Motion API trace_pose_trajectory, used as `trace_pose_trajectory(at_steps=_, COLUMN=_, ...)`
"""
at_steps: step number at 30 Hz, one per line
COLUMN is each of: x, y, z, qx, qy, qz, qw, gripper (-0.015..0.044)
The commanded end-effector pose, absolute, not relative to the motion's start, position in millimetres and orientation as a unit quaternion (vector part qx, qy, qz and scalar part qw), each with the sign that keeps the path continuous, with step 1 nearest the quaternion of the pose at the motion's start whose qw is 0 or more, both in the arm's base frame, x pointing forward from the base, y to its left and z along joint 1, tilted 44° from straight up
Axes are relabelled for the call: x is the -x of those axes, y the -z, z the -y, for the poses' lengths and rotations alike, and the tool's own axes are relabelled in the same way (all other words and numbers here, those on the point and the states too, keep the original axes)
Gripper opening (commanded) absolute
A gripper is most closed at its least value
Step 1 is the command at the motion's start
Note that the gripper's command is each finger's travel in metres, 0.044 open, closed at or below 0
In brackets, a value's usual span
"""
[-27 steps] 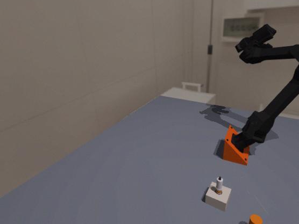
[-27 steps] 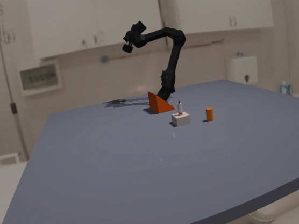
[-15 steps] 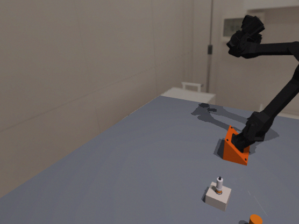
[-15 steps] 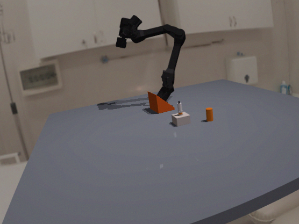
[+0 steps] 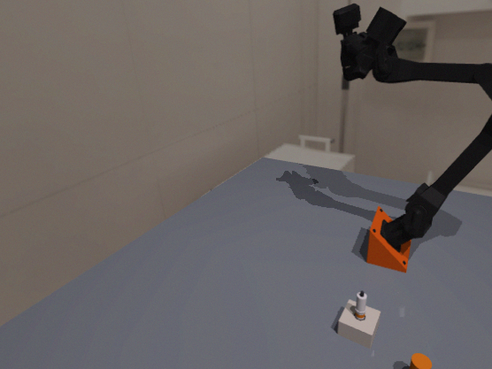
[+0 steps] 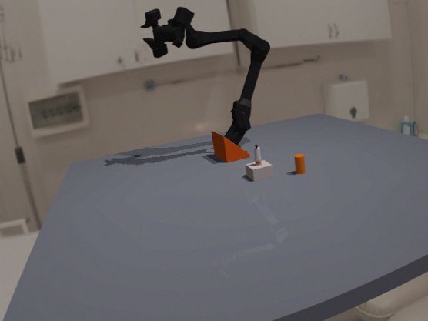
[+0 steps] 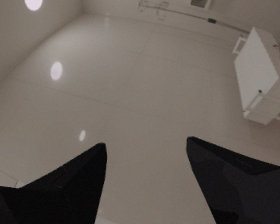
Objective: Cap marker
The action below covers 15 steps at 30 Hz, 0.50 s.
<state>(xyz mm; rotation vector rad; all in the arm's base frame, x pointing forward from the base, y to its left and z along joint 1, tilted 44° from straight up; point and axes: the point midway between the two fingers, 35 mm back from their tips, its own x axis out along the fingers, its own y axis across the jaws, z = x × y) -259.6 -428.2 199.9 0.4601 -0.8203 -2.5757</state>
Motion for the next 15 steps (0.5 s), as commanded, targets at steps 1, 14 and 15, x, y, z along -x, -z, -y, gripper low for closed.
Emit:
trace_pose_trajectory(at_steps=1, x=215.8, y=-193.1, z=449.9, qx=-0.197, qy=0.917, qz=0.227, qw=0.262, gripper=0.0245)
trace_pose_trajectory(at_steps=14, x=38.7, y=-142.9, z=488.8, qx=-0.273, qy=0.812, qz=-0.097, qw=0.506, gripper=0.0245)
trace_pose_trajectory(at_steps=15, x=21.2, y=-138.1, z=488.2, qx=-0.276, qy=0.794, qz=-0.125, qw=0.527, gripper=0.0245)
